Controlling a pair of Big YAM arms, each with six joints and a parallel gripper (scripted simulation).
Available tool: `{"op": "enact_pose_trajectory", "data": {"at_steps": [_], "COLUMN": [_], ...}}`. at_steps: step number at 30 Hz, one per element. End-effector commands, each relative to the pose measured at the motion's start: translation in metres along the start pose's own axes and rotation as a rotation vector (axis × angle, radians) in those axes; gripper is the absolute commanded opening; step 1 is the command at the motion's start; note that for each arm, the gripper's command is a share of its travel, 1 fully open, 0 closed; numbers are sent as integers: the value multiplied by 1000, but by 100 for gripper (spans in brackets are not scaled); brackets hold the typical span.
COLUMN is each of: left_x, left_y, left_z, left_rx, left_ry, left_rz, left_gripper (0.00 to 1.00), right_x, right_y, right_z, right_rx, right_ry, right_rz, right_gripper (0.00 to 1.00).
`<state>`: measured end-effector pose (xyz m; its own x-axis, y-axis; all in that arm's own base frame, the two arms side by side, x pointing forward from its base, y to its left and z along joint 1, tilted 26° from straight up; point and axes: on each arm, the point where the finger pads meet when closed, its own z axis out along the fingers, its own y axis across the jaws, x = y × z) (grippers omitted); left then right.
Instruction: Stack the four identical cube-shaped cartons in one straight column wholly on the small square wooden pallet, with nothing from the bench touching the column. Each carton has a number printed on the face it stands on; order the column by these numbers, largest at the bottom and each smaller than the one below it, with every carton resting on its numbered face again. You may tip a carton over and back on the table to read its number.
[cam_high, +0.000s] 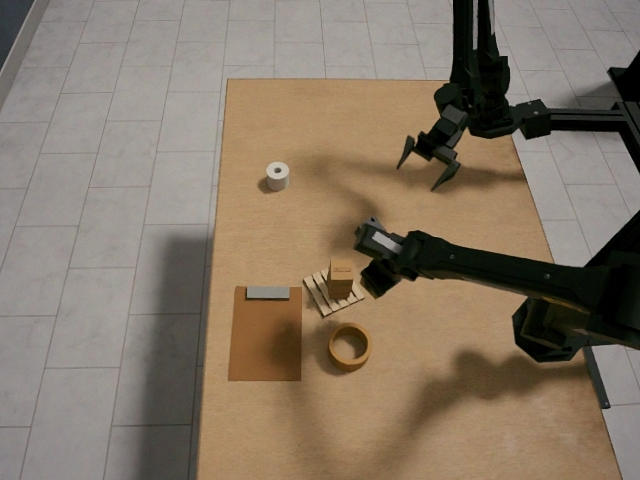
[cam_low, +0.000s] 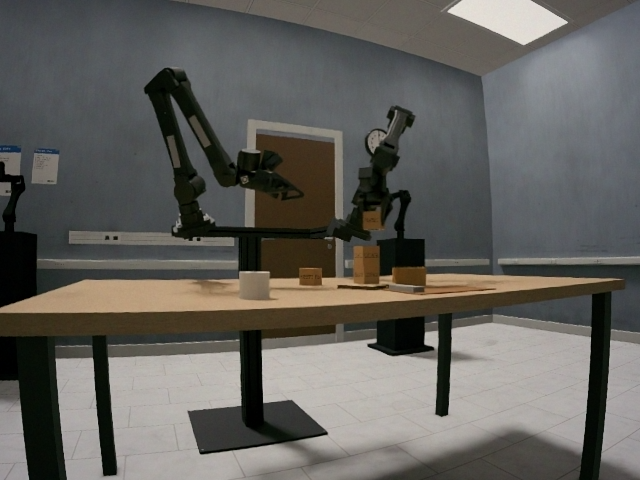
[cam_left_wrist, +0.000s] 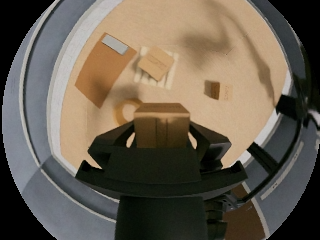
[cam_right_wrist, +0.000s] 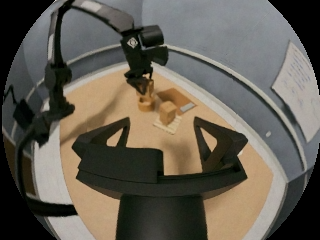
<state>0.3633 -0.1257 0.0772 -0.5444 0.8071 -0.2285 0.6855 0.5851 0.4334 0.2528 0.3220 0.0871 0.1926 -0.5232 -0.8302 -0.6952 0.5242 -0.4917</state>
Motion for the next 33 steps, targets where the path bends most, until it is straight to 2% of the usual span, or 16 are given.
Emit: {"op": "enact_pose_trajectory", "data": {"at_steps": [1,5,6,11,14,16,18,22,26,33], "left_x": [-22,-52,-55,-60,-62,-60,-60,-76,-92,-104], "left_y": [15,11,10,13,16,17,17,16,10,7], "left_z": [-1,2,3,8,3,11,11,16,17,18], "left_rx": [-4,-1,-1,-3,0,23,23,91,145,180], "left_ry": [-19,-33,-31,-22,-29,-5,-5,0,-5,-3], "left_rz": [27,18,21,34,113,215,215,470,630,678], "left_gripper": [50,50,50,50,50,50,50,50,50,50], "right_x": [-14,-12,-19,-19,-21,-21,-21,-21,-21,-21], "right_y": [0,-5,-7,-14,-15,-15,-15,-15,-15,-15], "right_z": [4,-6,-2,-2,-3,-3,-3,-3,-3,-3], "right_rx": [38,86,98,118,120,120,120,120,120,120], "right_ry": [-67,-82,-98,-99,-104,-104,-104,-104,-104,-104], "right_rz": [78,105,110,99,100,100,100,100,100,100], "right_gripper": [100,100,100,100,100,100,100,100,100,100]}}
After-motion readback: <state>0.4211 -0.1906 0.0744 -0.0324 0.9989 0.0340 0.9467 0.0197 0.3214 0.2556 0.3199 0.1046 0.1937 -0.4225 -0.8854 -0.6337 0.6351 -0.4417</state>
